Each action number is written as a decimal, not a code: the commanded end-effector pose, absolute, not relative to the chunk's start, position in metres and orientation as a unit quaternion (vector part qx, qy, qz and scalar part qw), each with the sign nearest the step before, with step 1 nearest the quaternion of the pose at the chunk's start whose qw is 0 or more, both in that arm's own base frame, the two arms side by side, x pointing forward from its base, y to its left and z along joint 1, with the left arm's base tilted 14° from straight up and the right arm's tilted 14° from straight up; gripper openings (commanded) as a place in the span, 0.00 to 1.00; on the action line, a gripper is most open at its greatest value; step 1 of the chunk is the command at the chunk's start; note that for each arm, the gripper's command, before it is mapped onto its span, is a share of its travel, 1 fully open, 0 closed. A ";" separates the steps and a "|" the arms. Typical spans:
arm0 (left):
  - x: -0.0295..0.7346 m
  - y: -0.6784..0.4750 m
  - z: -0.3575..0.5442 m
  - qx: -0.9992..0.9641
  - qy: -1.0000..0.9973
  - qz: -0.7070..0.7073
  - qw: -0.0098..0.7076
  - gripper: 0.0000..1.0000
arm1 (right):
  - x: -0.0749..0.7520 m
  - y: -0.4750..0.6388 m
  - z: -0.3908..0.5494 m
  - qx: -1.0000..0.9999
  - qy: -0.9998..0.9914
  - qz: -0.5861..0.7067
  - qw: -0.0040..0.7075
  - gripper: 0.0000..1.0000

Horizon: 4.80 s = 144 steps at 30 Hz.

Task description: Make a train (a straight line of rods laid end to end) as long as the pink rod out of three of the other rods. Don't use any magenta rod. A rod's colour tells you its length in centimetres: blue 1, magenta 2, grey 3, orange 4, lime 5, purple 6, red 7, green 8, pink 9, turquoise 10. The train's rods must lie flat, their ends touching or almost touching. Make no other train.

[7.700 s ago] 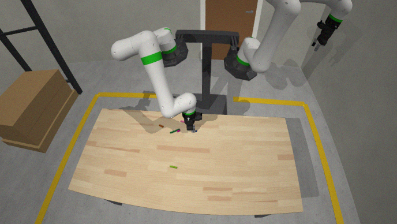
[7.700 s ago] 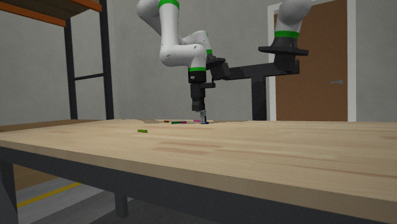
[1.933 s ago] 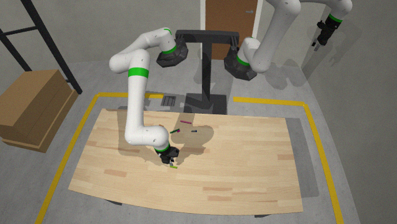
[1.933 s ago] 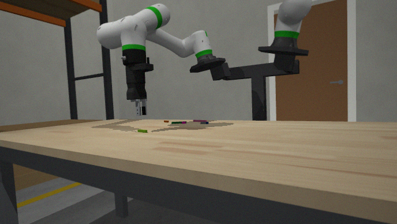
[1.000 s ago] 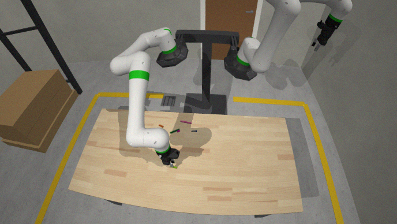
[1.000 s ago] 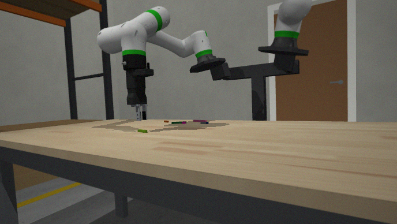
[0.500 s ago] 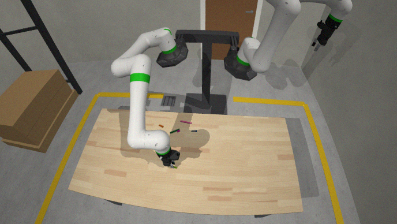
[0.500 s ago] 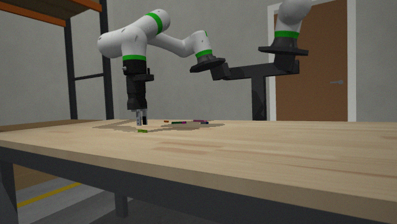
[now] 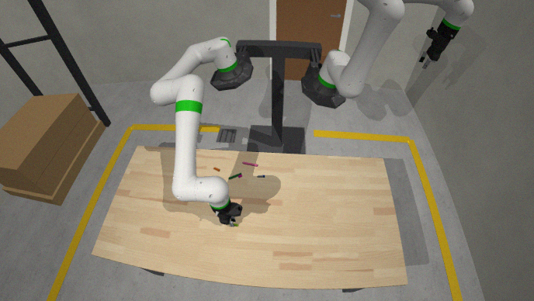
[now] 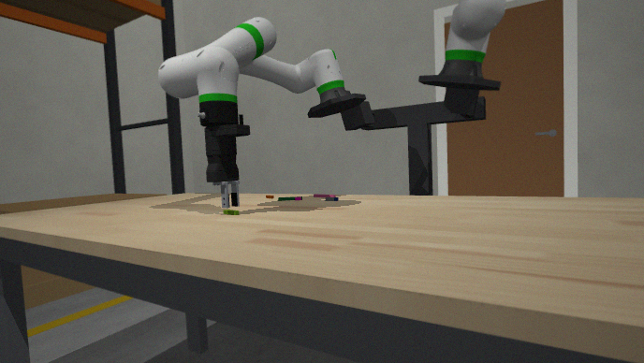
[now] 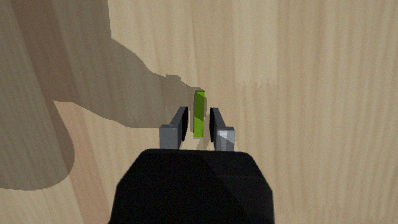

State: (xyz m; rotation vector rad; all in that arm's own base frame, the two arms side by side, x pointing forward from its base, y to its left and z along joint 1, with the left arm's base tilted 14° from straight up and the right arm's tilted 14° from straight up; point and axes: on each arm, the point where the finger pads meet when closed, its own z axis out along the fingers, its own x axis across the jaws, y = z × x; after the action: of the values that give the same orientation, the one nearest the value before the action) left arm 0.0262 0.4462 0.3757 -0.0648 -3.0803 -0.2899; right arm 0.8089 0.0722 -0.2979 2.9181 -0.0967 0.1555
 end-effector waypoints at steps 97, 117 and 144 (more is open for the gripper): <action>0.026 0.446 0.377 -0.021 -0.995 -0.095 0.023 1.00 | 0.812 0.069 -0.312 0.992 -0.033 0.054 0.108 0.24; 0.026 0.446 0.377 -0.021 -0.995 -0.095 0.023 1.00 | 0.812 0.069 -0.312 0.992 -0.033 0.054 0.108 0.24; 0.026 0.446 0.377 -0.021 -0.995 -0.095 0.023 1.00 | 0.802 0.091 -0.215 0.992 -0.033 0.054 0.108 0.24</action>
State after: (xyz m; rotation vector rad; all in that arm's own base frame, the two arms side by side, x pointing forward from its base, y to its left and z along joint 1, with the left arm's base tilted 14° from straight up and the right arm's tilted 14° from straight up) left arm 0.0262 0.4462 0.3757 -0.0648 -3.0803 -0.2899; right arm 0.8022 0.0889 -0.2248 2.9181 -0.0967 0.1552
